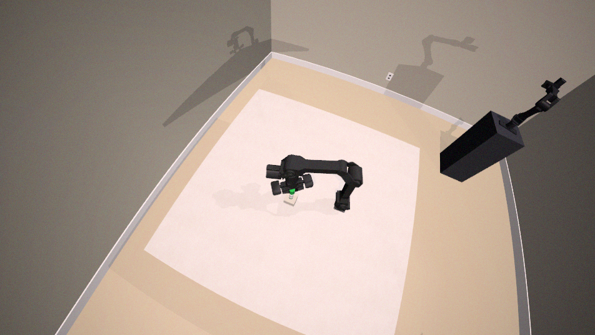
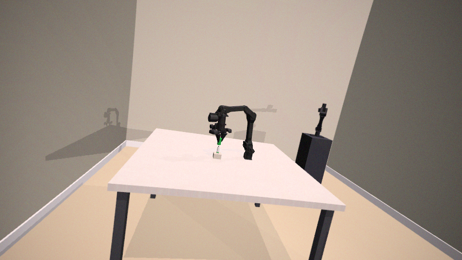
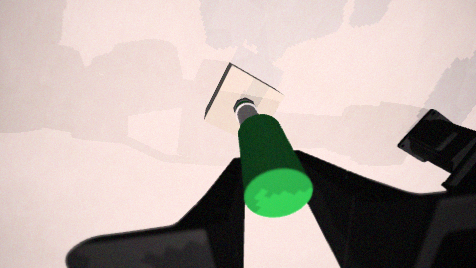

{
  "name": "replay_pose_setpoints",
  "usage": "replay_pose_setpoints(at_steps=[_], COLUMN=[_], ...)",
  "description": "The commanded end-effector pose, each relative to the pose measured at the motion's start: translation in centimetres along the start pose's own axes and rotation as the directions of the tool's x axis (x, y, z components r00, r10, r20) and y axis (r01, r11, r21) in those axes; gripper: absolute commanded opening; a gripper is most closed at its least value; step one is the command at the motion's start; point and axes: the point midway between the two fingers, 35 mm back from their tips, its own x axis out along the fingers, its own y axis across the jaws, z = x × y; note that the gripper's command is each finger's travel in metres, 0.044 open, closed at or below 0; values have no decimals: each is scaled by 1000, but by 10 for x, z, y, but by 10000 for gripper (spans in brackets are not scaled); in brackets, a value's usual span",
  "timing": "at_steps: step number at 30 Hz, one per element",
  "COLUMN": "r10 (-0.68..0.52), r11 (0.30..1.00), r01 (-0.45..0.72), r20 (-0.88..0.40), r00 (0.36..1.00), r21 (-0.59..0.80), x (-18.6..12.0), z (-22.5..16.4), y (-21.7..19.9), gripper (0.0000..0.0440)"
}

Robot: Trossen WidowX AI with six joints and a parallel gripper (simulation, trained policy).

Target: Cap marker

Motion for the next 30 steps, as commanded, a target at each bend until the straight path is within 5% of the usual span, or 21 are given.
replay_pose_setpoints(at_steps=[1, 30], r10=[-9, -76], r11=[1000, 995], r01=[9, 72], r20=[-9, -49], r00=[1000, 996], r21=[1, -75], x=[3, 70], z=[-2, 0], y=[1, 2], gripper=[33, 15])
